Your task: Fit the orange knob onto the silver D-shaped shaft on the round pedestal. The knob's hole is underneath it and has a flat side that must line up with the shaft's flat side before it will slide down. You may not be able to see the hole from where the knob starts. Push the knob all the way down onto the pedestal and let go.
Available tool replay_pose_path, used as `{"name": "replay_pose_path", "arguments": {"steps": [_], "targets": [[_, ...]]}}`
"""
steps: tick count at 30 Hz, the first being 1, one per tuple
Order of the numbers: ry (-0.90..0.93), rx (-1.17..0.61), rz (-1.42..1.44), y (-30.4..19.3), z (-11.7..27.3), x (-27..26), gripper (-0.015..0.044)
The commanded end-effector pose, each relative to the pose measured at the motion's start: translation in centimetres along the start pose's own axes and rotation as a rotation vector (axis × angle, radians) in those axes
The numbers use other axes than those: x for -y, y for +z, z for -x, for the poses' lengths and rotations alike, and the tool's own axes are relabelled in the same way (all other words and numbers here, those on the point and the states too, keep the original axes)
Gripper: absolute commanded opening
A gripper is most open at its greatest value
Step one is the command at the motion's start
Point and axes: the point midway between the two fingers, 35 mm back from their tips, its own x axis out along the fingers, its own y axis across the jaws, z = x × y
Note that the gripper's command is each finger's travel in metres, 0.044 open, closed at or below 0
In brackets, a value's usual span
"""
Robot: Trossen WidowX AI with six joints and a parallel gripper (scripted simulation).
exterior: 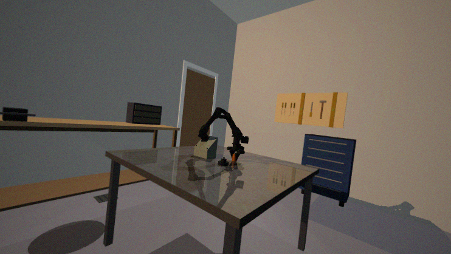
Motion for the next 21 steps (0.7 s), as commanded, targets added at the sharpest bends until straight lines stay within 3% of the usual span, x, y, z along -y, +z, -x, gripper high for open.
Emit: {"name": "replay_pose_path", "arguments": {"steps": [1,4,8,10,21], "targets": [[0.000,0.000,0.000,0.0,0.0,0.0,0.0240],[0.000,0.001,0.001,0.1,1.0,0.1,0.0292],[-0.003,0.002,0.005,0.2,7.1,0.0,0.0398],[-0.004,0.001,0.005,0.1,8.2,-0.1,0.0440],[-0.004,0.000,0.005,0.1,6.7,0.0,0.0440]]}}
